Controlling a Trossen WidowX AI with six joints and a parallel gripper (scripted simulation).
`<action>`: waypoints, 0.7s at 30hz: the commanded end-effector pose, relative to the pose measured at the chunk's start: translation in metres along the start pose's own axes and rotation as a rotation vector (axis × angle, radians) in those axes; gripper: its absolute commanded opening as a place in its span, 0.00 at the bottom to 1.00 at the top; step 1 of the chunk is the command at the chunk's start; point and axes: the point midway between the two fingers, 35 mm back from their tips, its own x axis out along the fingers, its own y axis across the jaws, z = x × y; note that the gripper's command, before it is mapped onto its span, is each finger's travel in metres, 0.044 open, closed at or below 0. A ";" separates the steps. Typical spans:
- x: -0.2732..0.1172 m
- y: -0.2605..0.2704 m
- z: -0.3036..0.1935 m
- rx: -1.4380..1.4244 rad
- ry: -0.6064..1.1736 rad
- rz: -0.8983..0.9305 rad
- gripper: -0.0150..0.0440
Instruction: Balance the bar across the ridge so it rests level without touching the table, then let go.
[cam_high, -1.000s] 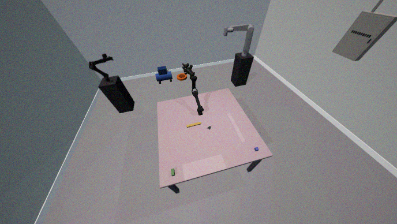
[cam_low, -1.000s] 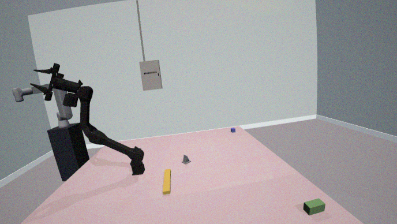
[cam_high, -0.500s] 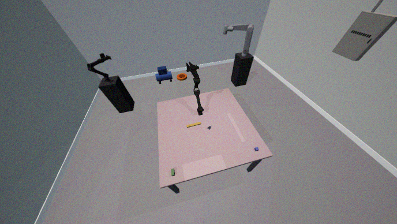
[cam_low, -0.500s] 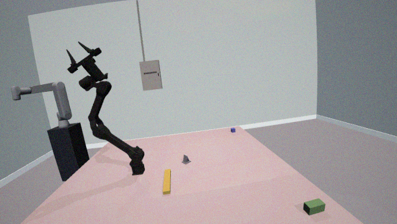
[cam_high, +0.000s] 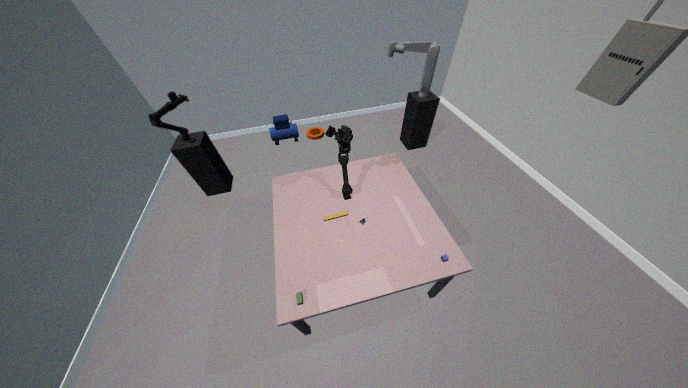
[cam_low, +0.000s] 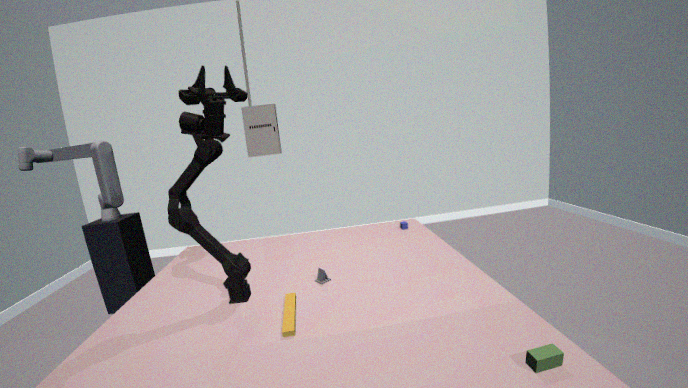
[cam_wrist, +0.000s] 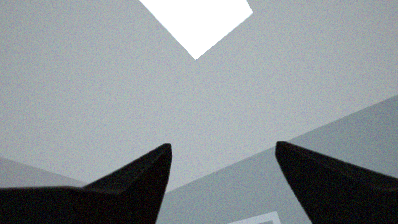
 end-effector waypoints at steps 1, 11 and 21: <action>-0.001 0.030 -0.036 0.022 0.099 0.090 0.79; -0.033 0.098 -0.162 0.069 0.489 0.278 0.79; -0.107 0.132 -0.282 0.173 0.957 0.338 0.79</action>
